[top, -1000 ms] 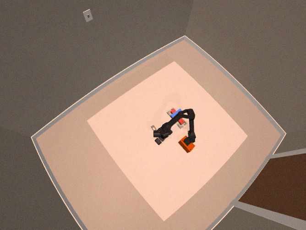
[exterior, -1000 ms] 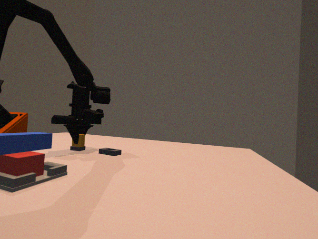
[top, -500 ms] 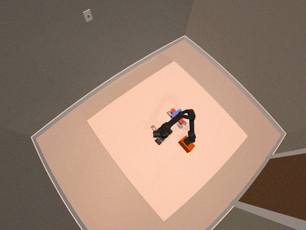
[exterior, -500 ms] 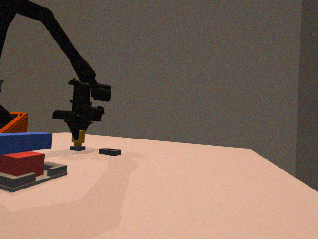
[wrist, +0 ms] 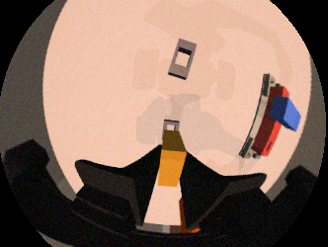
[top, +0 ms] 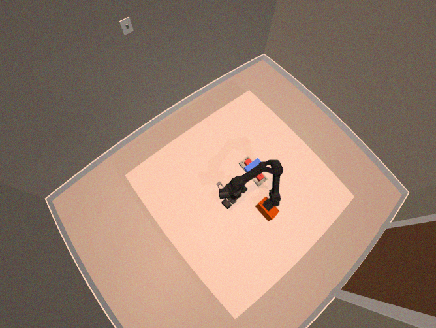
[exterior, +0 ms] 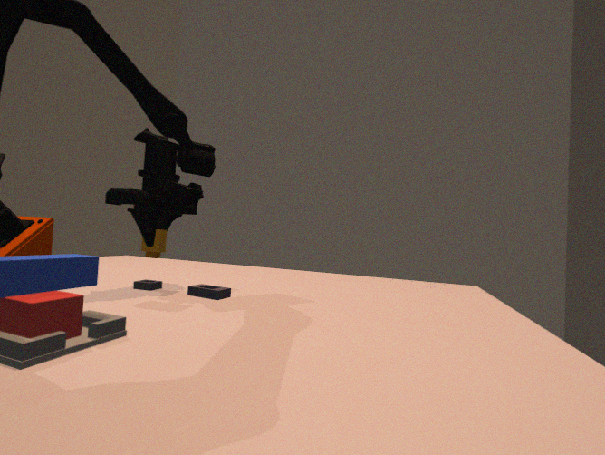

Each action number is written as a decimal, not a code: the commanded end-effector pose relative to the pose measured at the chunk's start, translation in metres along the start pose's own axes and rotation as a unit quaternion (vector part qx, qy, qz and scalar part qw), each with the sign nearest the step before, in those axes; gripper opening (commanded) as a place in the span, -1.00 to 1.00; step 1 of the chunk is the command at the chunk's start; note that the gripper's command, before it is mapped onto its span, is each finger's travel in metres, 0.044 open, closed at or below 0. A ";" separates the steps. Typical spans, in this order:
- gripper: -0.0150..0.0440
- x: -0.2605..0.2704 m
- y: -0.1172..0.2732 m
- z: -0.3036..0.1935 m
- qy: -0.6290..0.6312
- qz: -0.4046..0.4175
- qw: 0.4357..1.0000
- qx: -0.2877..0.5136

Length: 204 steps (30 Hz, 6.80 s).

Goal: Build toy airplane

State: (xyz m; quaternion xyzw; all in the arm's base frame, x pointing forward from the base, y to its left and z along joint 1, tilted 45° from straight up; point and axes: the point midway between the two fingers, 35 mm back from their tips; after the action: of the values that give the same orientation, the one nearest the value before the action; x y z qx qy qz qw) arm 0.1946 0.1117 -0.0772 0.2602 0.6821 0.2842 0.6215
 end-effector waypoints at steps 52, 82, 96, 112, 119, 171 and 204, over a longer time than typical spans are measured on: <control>-0.49 -0.096 0.066 0.024 -0.021 0.031 0.999 -0.007; -0.49 -0.189 0.045 0.018 -0.037 0.031 0.999 -0.009; -0.49 -0.229 0.033 0.003 -0.050 0.019 0.999 -0.008; -0.49 -0.269 0.019 -0.021 -0.065 0.000 0.998 -0.002; -0.27 -0.269 0.019 -0.021 -0.065 0.000 0.998 -0.002; -0.27 -0.271 -0.015 -0.021 -0.066 0.000 0.998 -0.002; 0.39 -0.270 -0.019 -0.021 -0.065 0.002 0.998 0.001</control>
State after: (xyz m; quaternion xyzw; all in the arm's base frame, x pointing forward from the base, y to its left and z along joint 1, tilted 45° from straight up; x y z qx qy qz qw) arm 0.1984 -0.0944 0.0991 0.2796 0.6404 0.2675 0.6635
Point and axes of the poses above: the point midway between the two fingers, 35 mm back from their tips, its own y axis back along the fingers, its own x axis across the jaws, z = x × y, and after that the axes turned 2 degrees about y, right-handed
